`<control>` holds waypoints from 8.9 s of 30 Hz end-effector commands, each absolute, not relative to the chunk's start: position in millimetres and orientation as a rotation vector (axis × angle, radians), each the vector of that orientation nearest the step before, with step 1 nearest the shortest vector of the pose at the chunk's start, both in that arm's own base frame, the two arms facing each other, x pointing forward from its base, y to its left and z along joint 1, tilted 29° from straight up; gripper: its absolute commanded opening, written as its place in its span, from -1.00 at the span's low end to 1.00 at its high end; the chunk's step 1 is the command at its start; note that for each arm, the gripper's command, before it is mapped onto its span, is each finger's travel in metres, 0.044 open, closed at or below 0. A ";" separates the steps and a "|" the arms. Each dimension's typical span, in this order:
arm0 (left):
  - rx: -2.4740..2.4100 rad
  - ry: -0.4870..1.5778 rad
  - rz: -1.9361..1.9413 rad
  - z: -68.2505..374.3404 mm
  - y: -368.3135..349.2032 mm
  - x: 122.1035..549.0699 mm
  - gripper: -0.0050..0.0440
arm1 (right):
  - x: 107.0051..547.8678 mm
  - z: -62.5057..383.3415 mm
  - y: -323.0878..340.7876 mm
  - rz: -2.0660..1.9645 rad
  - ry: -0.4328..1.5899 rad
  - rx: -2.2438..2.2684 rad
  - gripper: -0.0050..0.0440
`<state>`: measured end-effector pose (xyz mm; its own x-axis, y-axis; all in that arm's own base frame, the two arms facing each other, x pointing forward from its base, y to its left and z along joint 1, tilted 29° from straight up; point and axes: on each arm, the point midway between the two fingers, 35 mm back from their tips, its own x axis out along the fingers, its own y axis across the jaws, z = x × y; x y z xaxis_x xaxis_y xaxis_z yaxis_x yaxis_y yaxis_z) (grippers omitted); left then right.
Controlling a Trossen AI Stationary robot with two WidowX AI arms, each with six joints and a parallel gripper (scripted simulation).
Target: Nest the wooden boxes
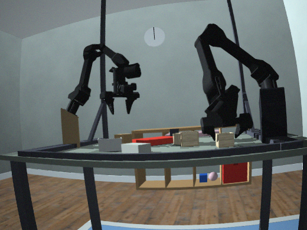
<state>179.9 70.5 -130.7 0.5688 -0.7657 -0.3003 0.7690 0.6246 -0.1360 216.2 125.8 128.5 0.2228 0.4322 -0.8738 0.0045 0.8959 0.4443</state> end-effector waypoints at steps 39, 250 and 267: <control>0.373 1.060 -0.840 -67.5 90.0 178.3 0.84 | 216.5 134.1 126.2 0.318 1.302 0.391 0.84; -0.944 1.388 0.151 7.3 116.6 319.3 0.23 | 216.5 134.1 126.2 0.318 1.302 0.391 0.84; -0.941 1.382 0.148 28.1 109.9 344.7 0.23 | 230.0 125.8 127.7 0.341 1.259 0.411 0.84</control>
<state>338.3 106.6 18.2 0.2173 -0.4351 -0.8737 -0.6075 0.6404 -0.4700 220.4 127.0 128.9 0.2406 0.4456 -0.8623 -0.0078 0.8893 0.4573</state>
